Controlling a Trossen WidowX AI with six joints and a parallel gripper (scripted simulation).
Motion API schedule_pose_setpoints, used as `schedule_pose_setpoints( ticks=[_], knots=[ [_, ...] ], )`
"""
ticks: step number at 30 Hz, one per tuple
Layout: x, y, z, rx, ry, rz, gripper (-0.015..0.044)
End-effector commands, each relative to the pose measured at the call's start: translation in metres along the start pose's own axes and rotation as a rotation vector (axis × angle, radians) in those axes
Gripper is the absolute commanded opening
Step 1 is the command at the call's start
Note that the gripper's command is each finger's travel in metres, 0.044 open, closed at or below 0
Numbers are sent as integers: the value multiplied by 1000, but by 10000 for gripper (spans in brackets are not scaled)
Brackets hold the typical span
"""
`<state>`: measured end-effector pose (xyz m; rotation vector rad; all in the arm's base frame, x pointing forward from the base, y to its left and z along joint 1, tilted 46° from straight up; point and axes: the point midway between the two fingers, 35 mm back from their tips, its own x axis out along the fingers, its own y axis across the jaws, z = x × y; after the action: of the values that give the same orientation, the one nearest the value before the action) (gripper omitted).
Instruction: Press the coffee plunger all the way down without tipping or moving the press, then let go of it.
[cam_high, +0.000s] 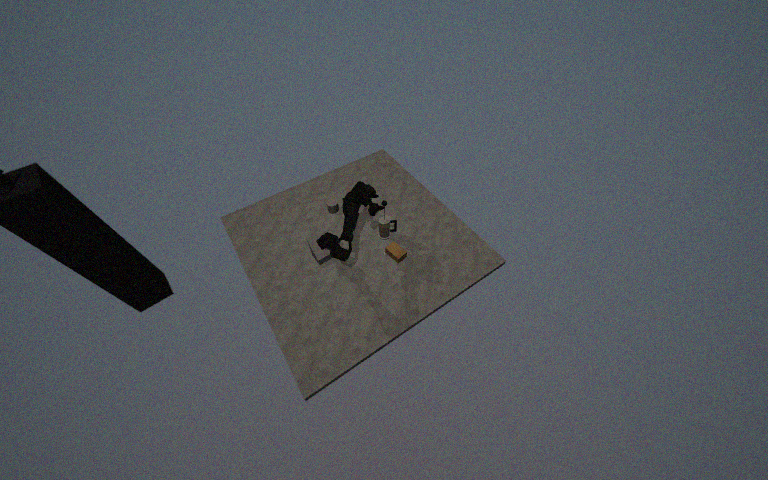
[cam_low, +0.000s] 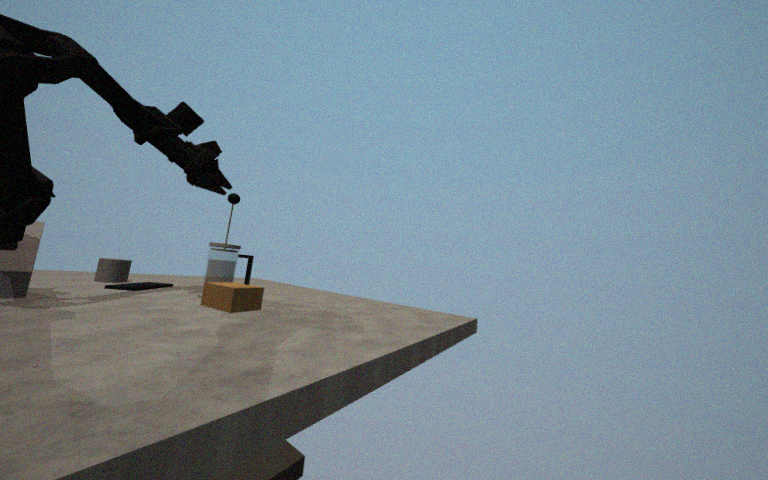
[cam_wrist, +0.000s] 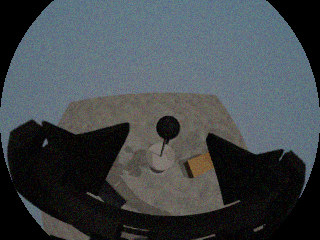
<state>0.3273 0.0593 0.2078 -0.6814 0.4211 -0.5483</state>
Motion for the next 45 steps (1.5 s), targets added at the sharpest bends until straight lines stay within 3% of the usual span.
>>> schedule_pose_setpoints(
  ticks=[1, 16, 28, 45],
  knots=[
    [8, 2, -1, -8, 2, 4, 440],
    [28, 0, -1, -9, -5, 0, 440],
    [28, 0, -1, -9, -5, 0, 131],
    [33, 1, -6, -8, -3, 1, 131]
  ],
)
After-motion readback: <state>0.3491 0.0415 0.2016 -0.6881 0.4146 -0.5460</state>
